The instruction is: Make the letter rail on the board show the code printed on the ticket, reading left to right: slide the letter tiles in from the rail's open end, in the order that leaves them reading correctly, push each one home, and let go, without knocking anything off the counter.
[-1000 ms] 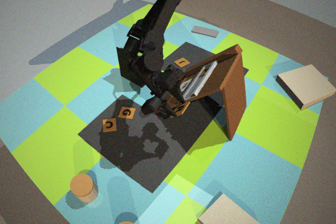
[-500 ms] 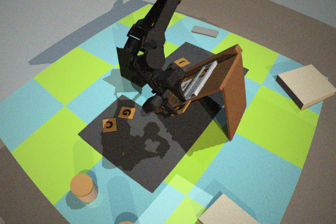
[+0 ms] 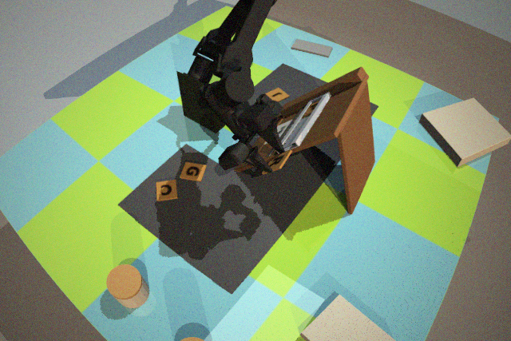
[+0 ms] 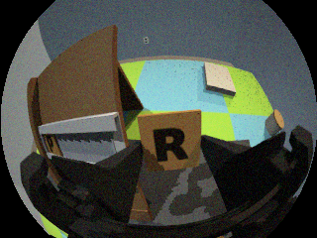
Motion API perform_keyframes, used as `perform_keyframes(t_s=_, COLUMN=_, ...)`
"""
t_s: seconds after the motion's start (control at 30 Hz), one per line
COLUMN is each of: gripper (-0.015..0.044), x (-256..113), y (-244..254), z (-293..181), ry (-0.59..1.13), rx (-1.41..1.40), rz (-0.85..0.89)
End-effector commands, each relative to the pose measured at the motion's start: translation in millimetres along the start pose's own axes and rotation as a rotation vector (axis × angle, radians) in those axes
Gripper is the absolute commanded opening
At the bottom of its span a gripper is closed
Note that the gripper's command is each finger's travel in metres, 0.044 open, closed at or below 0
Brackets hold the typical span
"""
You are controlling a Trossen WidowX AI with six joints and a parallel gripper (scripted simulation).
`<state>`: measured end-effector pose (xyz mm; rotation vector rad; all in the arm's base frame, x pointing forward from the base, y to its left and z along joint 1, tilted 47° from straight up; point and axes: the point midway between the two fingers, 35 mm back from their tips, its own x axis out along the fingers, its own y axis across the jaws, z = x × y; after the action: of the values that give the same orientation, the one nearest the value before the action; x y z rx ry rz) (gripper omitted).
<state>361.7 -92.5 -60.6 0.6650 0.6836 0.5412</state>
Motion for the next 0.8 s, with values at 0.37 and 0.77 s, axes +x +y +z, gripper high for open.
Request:
perform_keyframes(t_s=0.37, gripper=0.0, x=0, y=8, z=-3, ry=0.003, rx=0.008, rz=-0.003)
perform_keyframes(t_s=0.77, gripper=0.0, x=0, y=14, z=-3, ry=0.004, rx=0.009, rz=-0.003)
